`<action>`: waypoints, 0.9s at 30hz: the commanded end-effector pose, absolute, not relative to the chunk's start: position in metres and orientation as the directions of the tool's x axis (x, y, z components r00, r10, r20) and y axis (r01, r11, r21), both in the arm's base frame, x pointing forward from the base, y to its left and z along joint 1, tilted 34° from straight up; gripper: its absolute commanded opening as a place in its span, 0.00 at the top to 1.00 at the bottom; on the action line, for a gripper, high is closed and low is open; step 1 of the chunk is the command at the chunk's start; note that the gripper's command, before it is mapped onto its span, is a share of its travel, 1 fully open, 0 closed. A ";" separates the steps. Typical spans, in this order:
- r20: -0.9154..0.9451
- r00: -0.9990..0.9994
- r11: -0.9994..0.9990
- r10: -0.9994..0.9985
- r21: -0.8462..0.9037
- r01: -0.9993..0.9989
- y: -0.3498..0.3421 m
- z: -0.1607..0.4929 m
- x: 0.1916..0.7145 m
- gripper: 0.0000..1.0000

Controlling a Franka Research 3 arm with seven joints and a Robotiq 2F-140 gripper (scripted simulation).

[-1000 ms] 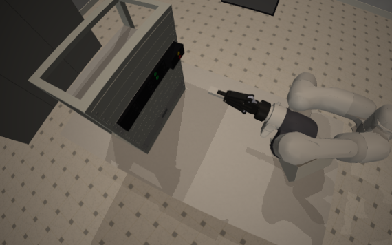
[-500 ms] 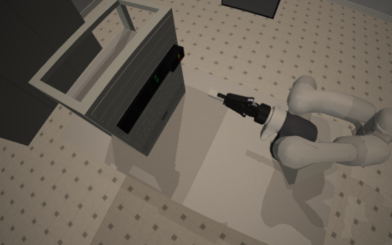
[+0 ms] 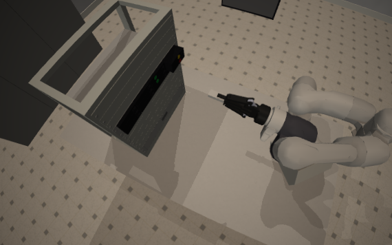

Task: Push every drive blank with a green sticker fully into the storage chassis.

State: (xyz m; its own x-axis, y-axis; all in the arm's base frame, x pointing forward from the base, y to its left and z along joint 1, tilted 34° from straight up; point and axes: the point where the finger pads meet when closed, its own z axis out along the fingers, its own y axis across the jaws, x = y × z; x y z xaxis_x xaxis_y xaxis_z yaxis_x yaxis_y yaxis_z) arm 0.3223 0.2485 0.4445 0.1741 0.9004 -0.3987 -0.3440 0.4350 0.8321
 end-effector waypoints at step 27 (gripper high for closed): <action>-0.394 0.173 0.430 0.903 0.833 -0.348 0.248 0.445 0.321 1.00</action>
